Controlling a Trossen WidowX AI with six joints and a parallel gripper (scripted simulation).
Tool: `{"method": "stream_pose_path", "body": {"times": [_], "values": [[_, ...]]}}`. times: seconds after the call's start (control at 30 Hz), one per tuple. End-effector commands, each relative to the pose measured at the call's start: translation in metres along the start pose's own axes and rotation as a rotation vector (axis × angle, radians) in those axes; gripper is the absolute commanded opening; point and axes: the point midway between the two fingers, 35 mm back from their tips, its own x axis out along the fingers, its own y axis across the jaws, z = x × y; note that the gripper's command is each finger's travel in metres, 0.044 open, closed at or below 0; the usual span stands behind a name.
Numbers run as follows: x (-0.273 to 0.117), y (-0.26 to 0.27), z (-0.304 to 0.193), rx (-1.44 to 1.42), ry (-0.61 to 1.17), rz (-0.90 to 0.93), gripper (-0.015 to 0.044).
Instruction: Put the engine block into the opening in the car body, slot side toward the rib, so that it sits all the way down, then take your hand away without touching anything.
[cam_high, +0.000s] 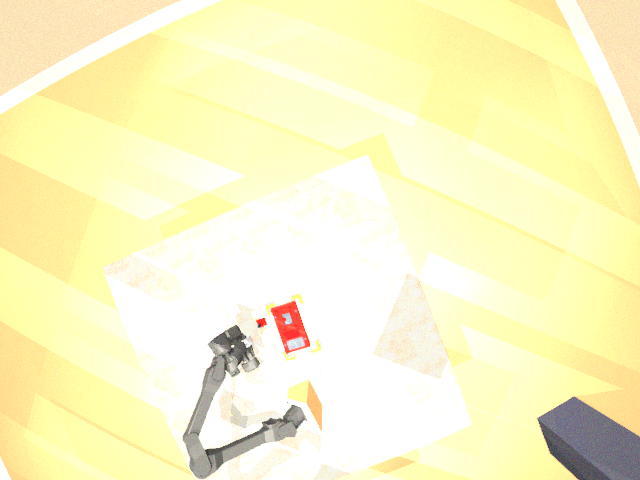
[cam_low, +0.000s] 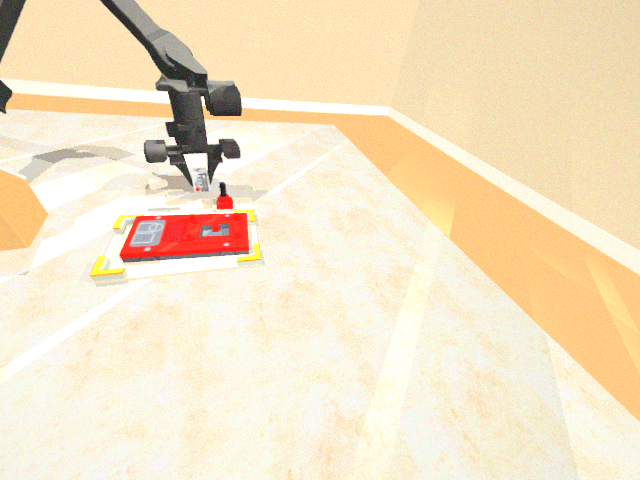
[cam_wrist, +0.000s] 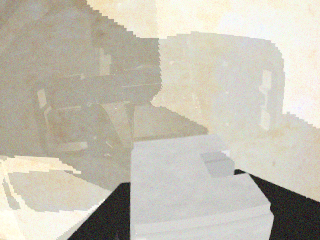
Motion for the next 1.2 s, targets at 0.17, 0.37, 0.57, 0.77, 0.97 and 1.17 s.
{"method": "stream_pose_path", "body": {"times": [0.17,0.37,0.57,0.77,0.97,1.17], "values": [[-0.023,-0.006,-0.003,-0.001,0.004,-0.002,0.0],[-0.041,-0.009,-0.005,-0.001,0.008,-0.002,0.0],[-0.059,-0.011,-0.007,-0.001,0.01,-0.002,0.0],[-0.078,-0.012,-0.008,0.0,0.01,-0.001,0.0],[-0.097,-0.012,-0.008,0.0,0.009,-0.001,0.0],[-0.116,-0.01,-0.008,0.0,0.006,-0.001,0.0]]}}
